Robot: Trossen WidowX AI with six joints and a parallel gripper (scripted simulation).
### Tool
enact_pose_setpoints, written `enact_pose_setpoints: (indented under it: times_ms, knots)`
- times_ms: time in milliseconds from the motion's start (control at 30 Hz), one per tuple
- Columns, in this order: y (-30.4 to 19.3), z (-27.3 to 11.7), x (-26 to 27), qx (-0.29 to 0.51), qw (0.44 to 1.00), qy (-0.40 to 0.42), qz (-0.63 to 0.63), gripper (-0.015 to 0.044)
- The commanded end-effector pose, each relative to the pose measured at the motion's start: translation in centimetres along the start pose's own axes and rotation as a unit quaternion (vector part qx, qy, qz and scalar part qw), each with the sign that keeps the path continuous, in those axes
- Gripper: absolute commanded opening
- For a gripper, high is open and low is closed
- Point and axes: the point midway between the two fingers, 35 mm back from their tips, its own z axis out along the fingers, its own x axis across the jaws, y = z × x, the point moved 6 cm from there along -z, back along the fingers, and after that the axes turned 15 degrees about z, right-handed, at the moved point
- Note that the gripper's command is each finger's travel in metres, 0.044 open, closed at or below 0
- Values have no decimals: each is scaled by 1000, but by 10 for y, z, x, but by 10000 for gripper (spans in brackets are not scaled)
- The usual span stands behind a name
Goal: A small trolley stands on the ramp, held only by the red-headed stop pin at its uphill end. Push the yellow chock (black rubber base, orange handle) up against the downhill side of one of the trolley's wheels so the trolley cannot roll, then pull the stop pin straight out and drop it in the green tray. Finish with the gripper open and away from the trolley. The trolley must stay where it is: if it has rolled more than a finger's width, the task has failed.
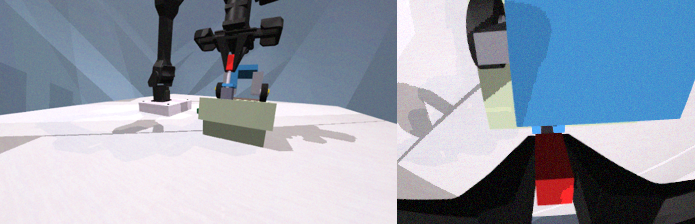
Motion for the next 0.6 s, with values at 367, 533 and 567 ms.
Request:
enact_pose_setpoints:
  times_ms: [367, 533, 567]
  knots:
    - [-1, -12, -1, 2, 1000, -2, 3, 0]
    - [-2, -15, -1, 2, 1000, -2, 3, 0]
    - [-2, -16, -1, 2, 1000, -2, 3, 0]
